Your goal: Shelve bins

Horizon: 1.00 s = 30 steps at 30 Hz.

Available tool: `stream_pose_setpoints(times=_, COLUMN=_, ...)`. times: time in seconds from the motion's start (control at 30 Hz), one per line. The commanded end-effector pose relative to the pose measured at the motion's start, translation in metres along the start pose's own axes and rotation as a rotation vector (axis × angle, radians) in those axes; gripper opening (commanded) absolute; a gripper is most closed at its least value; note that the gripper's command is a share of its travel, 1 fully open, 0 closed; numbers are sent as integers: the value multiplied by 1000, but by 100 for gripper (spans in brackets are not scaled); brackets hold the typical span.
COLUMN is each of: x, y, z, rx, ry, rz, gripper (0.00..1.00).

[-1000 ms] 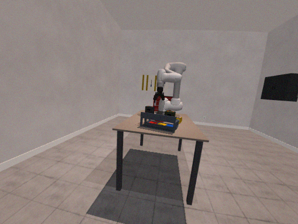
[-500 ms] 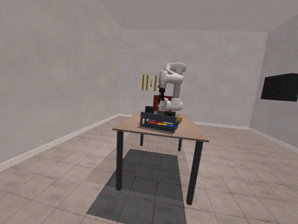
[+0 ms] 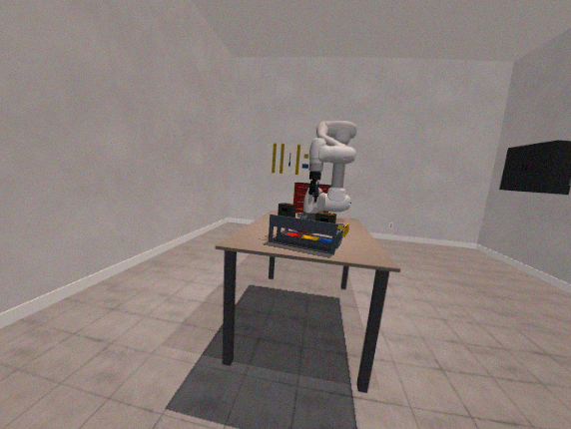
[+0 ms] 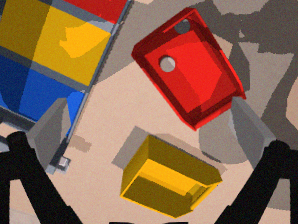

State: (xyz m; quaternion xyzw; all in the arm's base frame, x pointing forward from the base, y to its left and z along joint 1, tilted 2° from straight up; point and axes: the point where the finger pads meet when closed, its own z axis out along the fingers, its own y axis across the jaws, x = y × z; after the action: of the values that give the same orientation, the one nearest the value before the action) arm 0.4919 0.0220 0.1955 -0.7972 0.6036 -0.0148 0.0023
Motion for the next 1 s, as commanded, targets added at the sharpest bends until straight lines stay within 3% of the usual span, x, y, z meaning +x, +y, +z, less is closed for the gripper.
stream_pose_setpoints(times=0.0, x=-8, y=4, z=3, rx=2, ry=-4, rz=-114, gripper=100)
stream_pose_setpoints(times=0.57, x=-35, y=20, z=15, rx=3, ry=-3, rz=-521, gripper=100)
stream_pose_setpoints(times=0.97, x=-41, y=24, z=18, rx=4, ry=-3, rz=-622, gripper=100)
